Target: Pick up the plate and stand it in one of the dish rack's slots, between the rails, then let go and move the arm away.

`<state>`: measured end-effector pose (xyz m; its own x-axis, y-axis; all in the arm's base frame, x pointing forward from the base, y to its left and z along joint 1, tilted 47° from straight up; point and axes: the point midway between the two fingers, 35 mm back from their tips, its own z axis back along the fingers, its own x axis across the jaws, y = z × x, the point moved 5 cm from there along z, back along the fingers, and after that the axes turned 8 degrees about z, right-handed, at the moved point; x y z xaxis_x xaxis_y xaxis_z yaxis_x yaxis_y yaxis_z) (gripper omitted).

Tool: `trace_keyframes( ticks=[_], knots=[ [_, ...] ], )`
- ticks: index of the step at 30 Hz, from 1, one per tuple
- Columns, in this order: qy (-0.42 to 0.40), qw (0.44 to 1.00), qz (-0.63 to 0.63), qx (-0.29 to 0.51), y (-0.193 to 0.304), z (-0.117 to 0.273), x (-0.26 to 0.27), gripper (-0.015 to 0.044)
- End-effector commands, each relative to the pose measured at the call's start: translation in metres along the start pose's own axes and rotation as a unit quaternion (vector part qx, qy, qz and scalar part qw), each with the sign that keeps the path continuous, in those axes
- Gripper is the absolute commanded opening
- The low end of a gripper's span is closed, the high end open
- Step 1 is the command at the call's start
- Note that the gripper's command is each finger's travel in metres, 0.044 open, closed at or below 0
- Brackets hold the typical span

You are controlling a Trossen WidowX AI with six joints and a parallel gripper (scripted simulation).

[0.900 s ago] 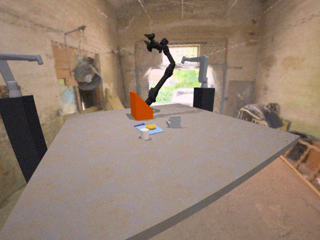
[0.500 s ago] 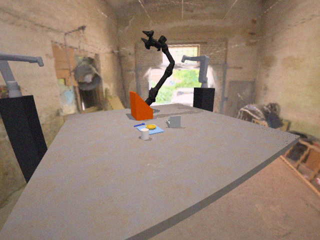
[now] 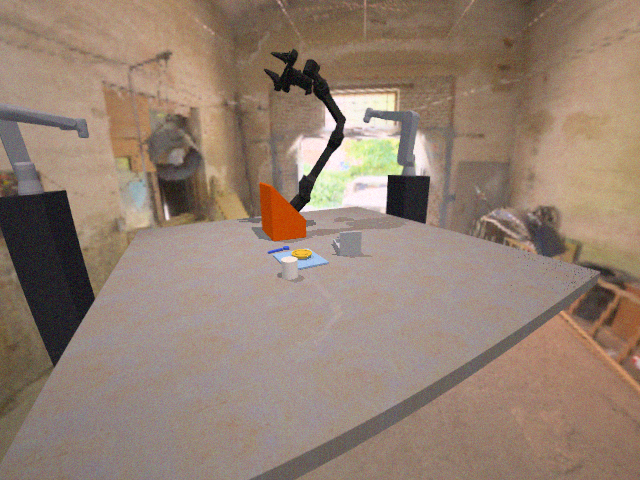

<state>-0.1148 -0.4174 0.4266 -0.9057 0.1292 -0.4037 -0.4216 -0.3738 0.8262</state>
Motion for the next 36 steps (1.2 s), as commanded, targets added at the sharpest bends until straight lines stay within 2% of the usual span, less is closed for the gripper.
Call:
trace_keyframes(
  ticks=[1, 10, 19, 36],
  knots=[
    [0.023, 0.997, -0.045, -0.060, -0.030, -0.026, -0.018, 0.0400],
    [0.046, 0.974, -0.130, -0.180, -0.093, -0.063, -0.061, 0.0400],
    [0.033, 0.930, -0.205, -0.304, -0.164, -0.084, -0.104, 0.0400],
    [-0.080, 0.807, -0.294, -0.506, -0.304, -0.079, -0.176, 0.0400]
  ],
)
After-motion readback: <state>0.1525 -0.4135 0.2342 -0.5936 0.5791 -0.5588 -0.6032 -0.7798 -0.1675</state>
